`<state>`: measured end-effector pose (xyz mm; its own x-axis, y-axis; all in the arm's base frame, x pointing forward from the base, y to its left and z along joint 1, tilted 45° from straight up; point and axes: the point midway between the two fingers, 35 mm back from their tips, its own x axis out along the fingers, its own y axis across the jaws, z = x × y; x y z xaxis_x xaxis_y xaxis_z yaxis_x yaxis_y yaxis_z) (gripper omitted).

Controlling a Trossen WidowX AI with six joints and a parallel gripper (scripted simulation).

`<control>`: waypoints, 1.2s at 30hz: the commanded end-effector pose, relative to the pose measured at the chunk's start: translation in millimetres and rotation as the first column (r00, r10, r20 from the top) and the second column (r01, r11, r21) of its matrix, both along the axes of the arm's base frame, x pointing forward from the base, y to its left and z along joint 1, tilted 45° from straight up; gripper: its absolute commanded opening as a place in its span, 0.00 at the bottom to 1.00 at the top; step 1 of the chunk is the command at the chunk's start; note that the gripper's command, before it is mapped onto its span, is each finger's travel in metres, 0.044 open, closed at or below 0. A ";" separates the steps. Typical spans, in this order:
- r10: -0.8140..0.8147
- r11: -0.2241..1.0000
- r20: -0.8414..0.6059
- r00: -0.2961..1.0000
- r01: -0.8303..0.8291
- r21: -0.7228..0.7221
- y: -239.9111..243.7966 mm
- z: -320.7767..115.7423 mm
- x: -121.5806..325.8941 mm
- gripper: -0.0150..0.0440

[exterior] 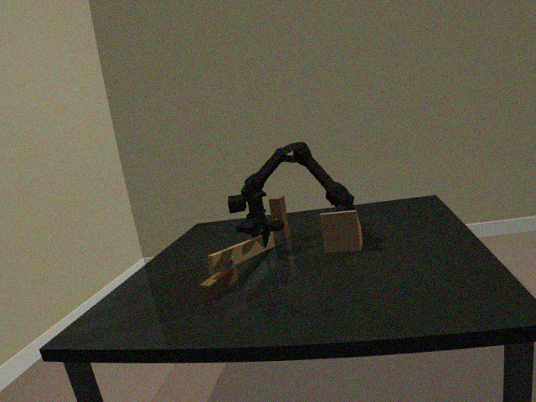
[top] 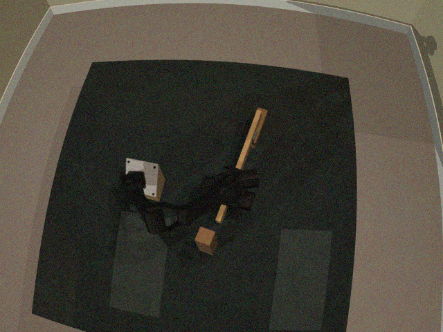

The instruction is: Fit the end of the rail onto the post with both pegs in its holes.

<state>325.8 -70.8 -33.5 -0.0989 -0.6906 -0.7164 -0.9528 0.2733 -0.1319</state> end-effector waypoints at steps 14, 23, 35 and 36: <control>0.000 1.000 -0.003 1.000 0.000 -0.003 4.7 4.5 0.7 0.25; 0.000 1.000 -0.003 1.000 0.000 -0.003 7.7 7.8 1.8 0.25; 0.000 1.000 -0.003 1.000 0.000 -0.003 11.6 12.2 3.2 0.25; 0.000 1.000 -0.003 1.000 0.000 -0.003 12.0 12.5 3.3 0.25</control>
<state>325.8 -63.2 -24.1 -0.1110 -0.6985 -0.7069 -0.9534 0.2756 -0.1226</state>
